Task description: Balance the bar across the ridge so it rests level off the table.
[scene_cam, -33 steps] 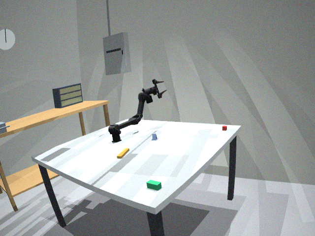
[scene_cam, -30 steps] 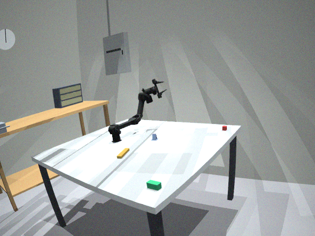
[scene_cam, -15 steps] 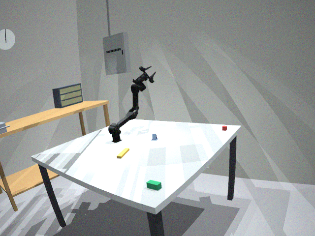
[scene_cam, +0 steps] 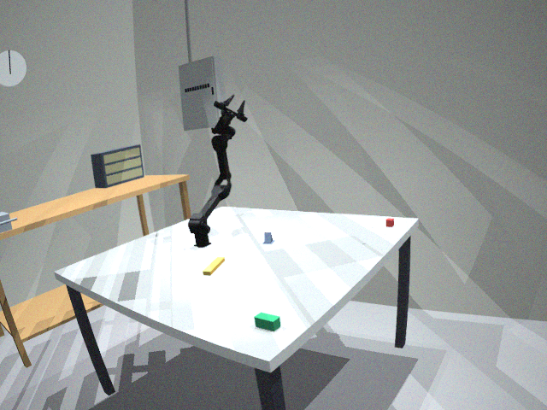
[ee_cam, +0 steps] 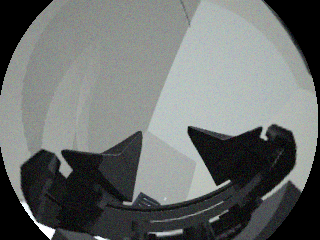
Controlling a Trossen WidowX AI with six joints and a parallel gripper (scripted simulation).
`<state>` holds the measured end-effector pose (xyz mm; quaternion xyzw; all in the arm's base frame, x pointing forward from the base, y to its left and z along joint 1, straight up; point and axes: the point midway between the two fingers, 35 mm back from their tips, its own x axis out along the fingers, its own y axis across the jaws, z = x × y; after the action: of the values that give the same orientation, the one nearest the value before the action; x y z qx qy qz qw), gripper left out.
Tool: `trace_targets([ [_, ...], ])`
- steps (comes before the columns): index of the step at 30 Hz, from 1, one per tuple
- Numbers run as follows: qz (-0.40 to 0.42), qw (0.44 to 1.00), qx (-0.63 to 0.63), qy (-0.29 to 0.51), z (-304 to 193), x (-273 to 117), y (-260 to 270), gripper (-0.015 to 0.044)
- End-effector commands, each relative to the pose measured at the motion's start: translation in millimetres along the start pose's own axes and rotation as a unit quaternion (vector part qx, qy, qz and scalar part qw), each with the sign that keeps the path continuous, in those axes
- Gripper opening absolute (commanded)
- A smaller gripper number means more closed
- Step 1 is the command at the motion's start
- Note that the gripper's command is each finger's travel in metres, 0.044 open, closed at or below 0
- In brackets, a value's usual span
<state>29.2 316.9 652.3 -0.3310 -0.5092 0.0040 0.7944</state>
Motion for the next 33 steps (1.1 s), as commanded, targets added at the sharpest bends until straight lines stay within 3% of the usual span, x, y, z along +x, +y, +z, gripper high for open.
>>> trace_targets([
  [1, -0.047, 0.998, 0.035, 0.015, -17, 0, -49, 0.0315],
  [16, -0.226, 0.954, 0.181, 0.076, -105, -25, -195, 0.0315],
  [33, -0.378, 0.849, 0.302, 0.212, -274, -95, -310, 0.0315],
])
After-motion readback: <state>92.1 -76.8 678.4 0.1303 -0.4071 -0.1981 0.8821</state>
